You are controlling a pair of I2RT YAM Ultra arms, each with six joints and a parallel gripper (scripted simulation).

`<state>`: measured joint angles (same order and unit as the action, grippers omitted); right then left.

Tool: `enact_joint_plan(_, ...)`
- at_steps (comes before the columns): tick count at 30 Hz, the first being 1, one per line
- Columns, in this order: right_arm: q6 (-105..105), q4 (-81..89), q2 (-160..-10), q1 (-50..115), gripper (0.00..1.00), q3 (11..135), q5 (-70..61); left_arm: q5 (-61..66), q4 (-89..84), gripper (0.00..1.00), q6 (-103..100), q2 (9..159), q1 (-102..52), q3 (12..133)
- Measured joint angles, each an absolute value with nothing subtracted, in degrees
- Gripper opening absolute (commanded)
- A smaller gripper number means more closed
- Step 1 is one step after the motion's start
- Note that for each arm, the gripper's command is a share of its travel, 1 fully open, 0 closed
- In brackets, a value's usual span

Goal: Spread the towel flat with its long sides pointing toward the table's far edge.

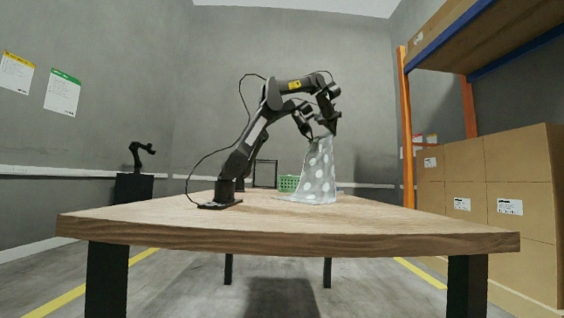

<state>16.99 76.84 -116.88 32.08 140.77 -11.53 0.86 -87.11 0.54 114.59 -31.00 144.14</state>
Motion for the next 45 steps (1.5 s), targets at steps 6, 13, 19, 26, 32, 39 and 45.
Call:
enact_joint_plan(6,13.39,74.41,-111.42,32.77,0.00,139.24,-10.98,0.93,-86.21,0.00,0.56,111.94,-30.37,146.19)
enact_joint_plan(13,10.00,69.93,-106.10,33.61,0.00,136.35,-10.07,0.95,-80.90,0.00,0.56,107.98,-29.95,145.10)
enact_joint_plan(19,6.74,63.68,-100.55,34.57,0.00,129.64,-8.51,0.95,-72.73,0.00,0.47,103.68,-29.39,137.88)
enact_joint_plan(26,3.81,57.56,-96.38,35.70,0.00,127.24,-6.33,0.95,-62.94,0.00,0.30,99.09,-29.19,132.09)
enact_joint_plan(32,2.42,56.93,-96.97,36.51,0.00,130.43,-4.40,0.93,-58.81,0.00,0.19,99.79,-28.93,133.38)
enact_joint_plan(39,0.99,58.89,-98.61,37.56,0.00,137.05,-2.20,0.73,-57.71,0.00,0.08,102.19,-28.77,138.34)
enact_joint_plan(45,0.38,60.42,-99.57,37.85,0.00,140.22,-1.32,0.71,-57.74,0.00,0.05,103.26,-28.77,141.03)
